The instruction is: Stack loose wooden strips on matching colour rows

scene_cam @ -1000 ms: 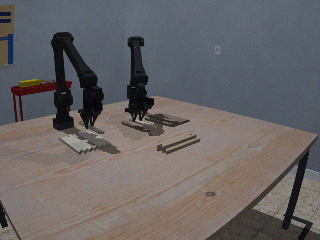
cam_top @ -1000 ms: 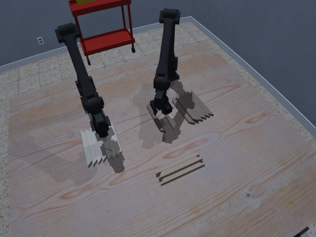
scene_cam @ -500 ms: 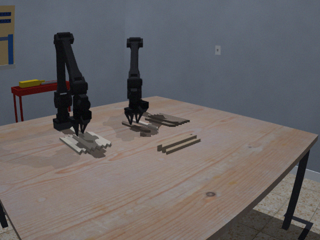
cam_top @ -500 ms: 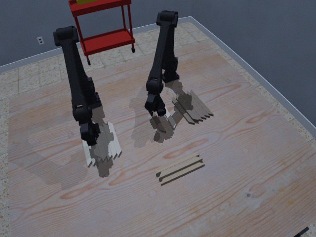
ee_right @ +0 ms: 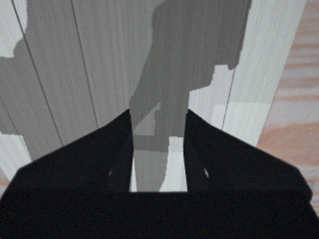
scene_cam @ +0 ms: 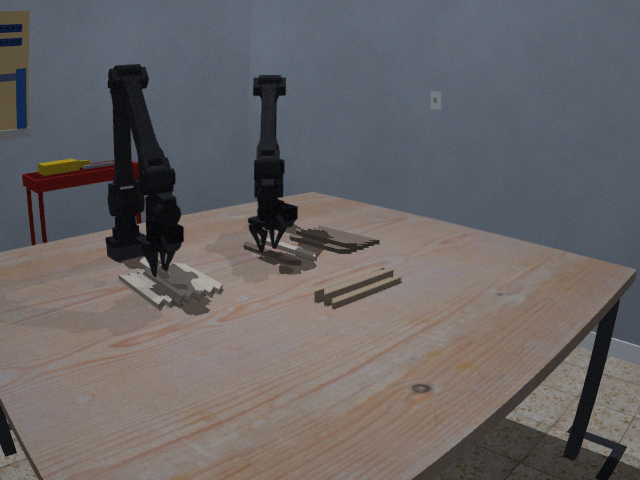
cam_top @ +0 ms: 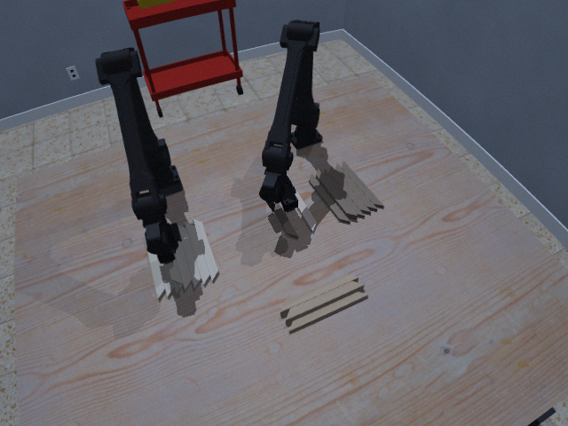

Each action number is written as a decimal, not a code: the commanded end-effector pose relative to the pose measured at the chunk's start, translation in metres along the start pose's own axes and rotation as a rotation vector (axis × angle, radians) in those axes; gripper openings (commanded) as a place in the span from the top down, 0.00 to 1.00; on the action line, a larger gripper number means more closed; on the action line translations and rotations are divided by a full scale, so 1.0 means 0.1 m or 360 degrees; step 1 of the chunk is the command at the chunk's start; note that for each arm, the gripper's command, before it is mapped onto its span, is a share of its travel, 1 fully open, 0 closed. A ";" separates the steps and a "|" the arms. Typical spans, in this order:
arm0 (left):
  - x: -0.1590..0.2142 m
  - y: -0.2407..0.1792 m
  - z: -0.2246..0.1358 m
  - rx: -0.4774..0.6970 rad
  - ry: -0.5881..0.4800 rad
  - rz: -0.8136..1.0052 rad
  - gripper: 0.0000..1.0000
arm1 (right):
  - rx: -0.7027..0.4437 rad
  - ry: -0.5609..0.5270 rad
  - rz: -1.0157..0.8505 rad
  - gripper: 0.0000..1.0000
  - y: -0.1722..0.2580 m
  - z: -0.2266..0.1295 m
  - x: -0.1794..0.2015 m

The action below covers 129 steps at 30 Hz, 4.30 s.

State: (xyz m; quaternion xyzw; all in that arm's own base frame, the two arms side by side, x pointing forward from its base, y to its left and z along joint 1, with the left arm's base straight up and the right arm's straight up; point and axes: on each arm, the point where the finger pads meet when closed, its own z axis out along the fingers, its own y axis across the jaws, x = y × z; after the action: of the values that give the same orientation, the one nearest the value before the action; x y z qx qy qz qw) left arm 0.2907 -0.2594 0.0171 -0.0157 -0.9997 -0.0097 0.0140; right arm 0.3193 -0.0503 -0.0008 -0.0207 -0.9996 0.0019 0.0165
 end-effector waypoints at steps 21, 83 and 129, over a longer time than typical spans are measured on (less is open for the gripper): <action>-0.12 -0.14 0.00 0.0059 -0.0085 0.0010 0.89 | 0.0005 -0.0100 -0.0026 0.00 -0.04 -0.46 -0.24; -0.20 2.90 -0.23 0.0014 -0.0014 -0.0116 0.78 | -0.0268 -0.0020 0.0012 0.48 4.63 -0.19 0.09; -0.36 2.90 -0.03 0.0010 -0.0057 -0.0100 0.60 | -0.0031 -0.0072 -0.0067 0.88 4.75 0.21 0.43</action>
State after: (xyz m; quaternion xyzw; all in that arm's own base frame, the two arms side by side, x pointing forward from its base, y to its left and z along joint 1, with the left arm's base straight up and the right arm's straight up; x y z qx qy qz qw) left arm 0.3165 0.0268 0.0169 0.0138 -0.9997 -0.0068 0.0196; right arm 0.2883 0.4171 -0.0327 0.0047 -0.9999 0.0067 0.0059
